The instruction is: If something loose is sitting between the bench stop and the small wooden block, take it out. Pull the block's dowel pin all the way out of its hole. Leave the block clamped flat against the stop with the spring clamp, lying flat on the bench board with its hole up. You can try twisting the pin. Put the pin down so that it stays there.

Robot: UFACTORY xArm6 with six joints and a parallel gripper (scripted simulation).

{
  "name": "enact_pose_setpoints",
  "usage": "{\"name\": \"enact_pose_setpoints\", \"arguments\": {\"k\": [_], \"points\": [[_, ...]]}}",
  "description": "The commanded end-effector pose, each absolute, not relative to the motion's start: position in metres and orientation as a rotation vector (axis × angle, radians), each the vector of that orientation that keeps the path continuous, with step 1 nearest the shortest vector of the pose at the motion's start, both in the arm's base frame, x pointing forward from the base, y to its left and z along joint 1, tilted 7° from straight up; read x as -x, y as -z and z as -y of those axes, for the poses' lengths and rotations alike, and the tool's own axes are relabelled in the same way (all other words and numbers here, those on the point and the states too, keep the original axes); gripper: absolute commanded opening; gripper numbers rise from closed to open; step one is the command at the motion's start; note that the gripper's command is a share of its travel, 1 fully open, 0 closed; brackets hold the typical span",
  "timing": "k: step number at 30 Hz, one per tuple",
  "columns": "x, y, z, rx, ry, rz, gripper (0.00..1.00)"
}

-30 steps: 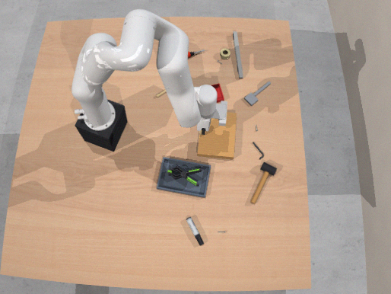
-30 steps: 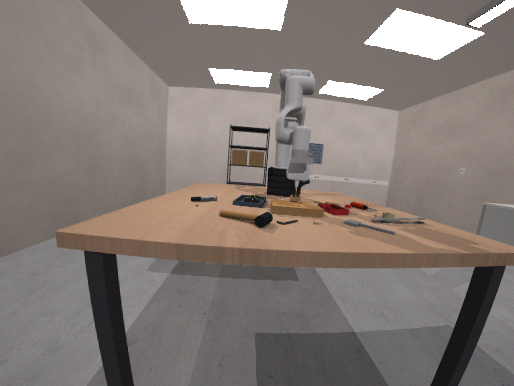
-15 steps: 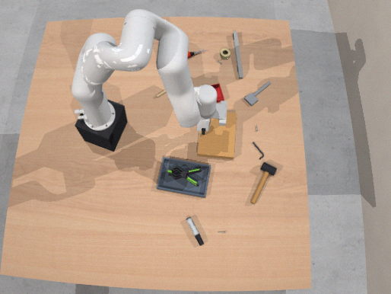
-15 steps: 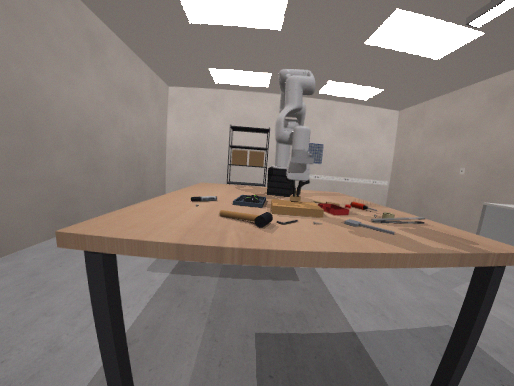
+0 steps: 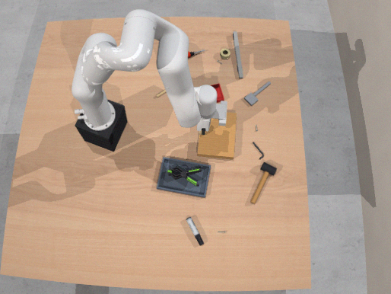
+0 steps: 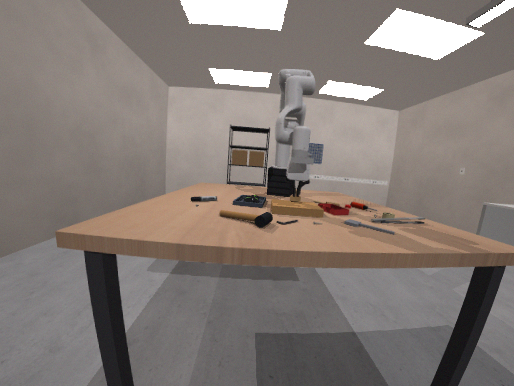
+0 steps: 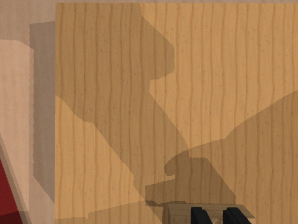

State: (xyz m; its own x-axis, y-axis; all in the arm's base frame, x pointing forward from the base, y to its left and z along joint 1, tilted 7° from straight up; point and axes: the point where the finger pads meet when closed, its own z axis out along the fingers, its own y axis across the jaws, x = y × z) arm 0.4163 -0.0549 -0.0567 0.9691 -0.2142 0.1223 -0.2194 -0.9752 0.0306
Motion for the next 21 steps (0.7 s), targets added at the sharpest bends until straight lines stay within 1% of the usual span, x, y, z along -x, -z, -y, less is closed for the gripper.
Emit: {"name": "enact_pose_setpoints", "arguments": {"k": [1,21], "points": [[-0.4179,0.0562,0.0551,-3.073,-0.189,0.338,0.00],[-0.4181,0.0585,0.0552,-3.073,-0.189,0.338,0.00]]}}
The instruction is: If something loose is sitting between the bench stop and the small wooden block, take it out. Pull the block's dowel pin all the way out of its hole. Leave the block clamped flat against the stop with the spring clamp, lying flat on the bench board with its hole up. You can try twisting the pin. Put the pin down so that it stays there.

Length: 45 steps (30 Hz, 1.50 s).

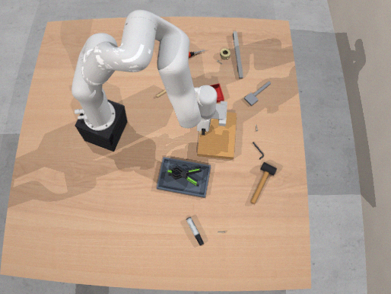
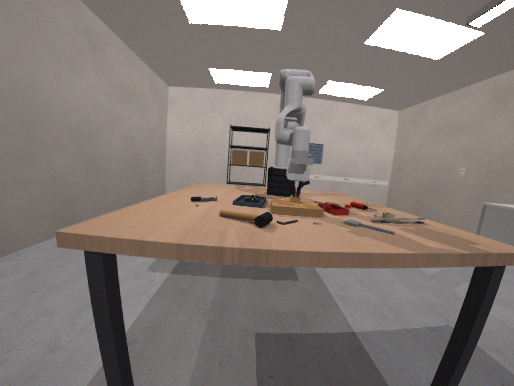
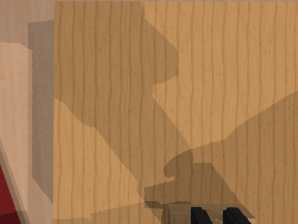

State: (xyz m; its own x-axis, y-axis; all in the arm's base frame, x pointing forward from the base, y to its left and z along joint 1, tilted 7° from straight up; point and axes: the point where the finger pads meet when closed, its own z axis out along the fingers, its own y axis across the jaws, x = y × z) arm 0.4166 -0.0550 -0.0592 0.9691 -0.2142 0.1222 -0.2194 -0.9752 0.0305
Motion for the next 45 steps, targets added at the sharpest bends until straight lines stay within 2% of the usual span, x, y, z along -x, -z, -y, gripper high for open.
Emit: {"name": "enact_pose_setpoints", "arguments": {"k": [1,22,23,45], "points": [[-0.4181,0.0585,0.0552,-3.073,-0.189,0.338,0.00],[-0.4182,0.0587,0.0552,-3.073,-0.189,0.338,0.00],[-0.4182,0.0587,0.0552,-3.073,-0.189,0.338,0.28],[-0.4182,0.0587,0.0552,-3.073,-0.189,0.338,0.28]]}}
